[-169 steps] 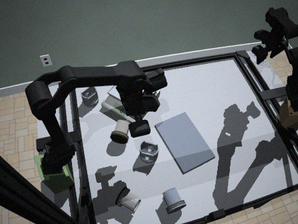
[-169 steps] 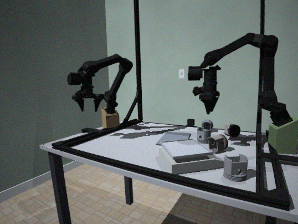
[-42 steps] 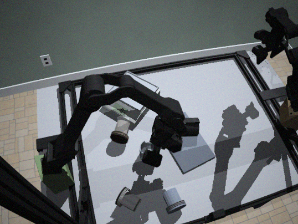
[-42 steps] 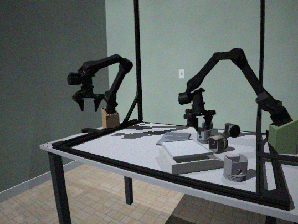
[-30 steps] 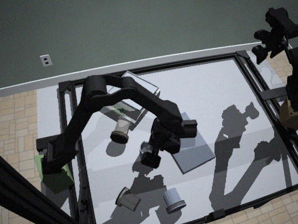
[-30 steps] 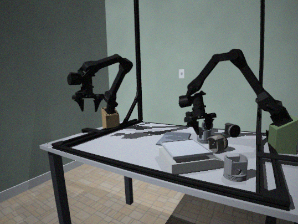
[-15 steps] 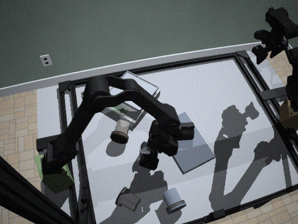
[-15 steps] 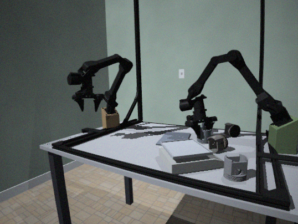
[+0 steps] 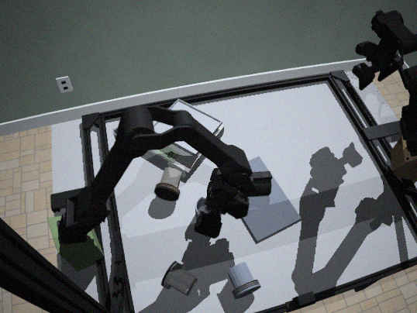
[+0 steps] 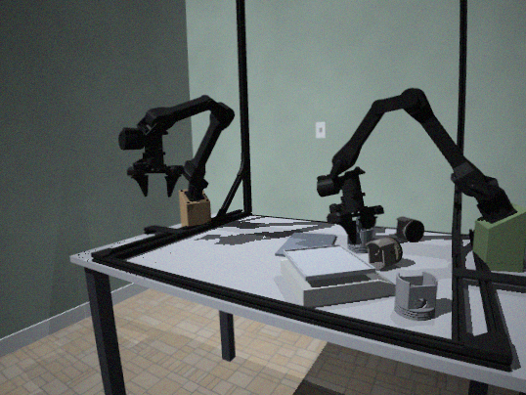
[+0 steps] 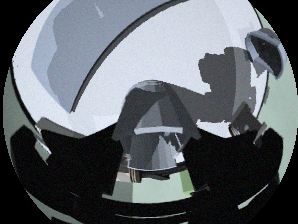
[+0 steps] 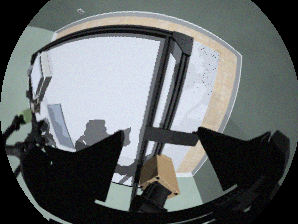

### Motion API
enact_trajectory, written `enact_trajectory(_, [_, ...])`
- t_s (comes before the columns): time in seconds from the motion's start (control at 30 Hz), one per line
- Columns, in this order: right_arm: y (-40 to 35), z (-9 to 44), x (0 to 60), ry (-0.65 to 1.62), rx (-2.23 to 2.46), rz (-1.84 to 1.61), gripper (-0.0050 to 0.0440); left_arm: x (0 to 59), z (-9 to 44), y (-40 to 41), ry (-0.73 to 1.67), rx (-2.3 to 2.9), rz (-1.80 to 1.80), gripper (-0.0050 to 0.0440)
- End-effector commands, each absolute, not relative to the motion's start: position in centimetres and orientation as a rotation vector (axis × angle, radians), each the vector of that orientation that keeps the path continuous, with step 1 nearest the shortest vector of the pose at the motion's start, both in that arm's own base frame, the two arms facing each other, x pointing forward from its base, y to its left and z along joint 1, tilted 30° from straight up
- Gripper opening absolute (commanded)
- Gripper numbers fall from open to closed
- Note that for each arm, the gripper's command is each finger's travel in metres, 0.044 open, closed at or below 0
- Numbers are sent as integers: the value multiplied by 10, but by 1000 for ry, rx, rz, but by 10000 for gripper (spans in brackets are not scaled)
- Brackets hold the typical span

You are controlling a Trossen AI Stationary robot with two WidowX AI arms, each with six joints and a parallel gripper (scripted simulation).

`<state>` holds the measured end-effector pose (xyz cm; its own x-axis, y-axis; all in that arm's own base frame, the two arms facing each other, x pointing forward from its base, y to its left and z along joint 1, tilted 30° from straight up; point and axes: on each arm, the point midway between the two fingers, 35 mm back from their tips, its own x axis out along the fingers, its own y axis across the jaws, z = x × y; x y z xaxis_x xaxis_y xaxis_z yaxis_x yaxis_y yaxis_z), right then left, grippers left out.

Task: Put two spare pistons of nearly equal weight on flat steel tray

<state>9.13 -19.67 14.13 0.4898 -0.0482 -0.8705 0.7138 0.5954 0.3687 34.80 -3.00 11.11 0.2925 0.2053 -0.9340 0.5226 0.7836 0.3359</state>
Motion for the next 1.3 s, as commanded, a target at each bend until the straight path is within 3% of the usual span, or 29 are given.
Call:
enact_trajectory(0.0, [-197, 142, 92, 953, 813, -525, 440, 348, 108, -30, 1287, 683, -238, 158])
enact_trajectory(1.27, [-197, 142, 92, 953, 813, -525, 440, 327, 144, -32, 1287, 683, -238, 158])
